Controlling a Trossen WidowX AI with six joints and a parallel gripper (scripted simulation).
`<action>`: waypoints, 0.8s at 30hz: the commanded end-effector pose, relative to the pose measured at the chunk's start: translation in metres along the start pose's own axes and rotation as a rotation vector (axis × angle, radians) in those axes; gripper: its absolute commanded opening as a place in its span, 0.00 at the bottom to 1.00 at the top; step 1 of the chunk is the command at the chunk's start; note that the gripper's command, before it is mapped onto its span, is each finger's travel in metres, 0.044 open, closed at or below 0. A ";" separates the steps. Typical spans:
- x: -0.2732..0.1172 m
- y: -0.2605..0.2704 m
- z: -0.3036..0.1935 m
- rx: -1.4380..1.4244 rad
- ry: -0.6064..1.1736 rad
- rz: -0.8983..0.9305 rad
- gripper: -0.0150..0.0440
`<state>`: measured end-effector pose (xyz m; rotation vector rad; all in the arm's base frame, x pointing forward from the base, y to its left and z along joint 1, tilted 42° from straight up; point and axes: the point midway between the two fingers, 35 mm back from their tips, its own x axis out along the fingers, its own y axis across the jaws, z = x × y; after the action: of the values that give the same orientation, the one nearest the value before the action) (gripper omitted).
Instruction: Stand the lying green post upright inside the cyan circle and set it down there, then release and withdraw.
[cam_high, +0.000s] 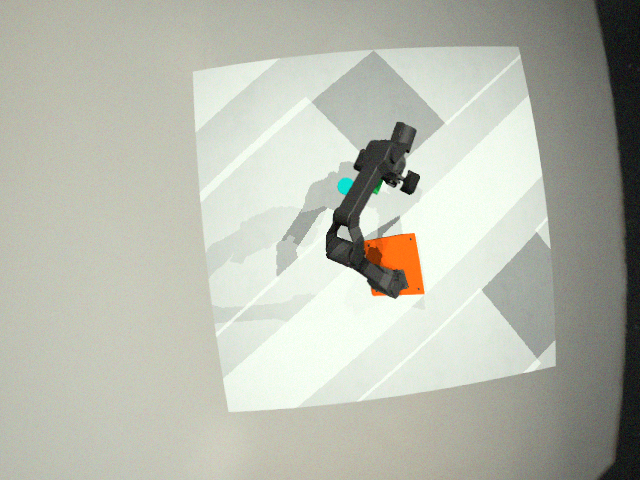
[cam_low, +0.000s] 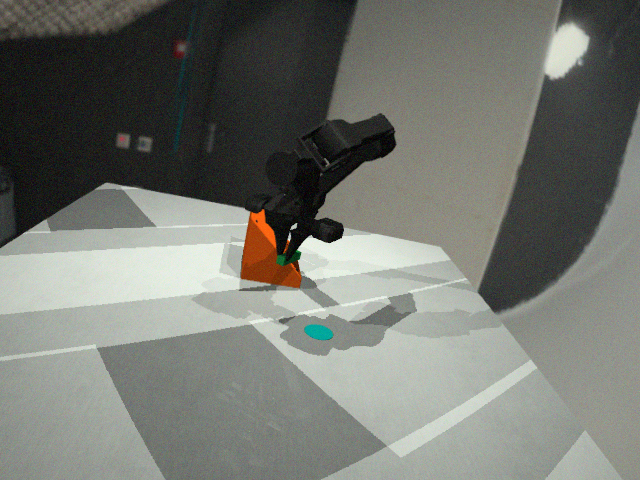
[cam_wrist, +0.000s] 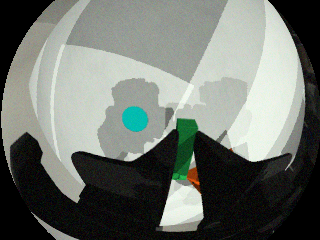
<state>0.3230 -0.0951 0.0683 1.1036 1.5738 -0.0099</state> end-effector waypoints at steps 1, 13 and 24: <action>-0.002 0.017 -0.005 -0.026 -0.002 0.005 0.29; -0.004 0.051 -0.022 -0.082 0.005 0.014 0.29; -0.005 0.082 -0.042 -0.134 0.015 0.025 0.29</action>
<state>0.3406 -0.0398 0.1193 1.0325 1.5581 0.0981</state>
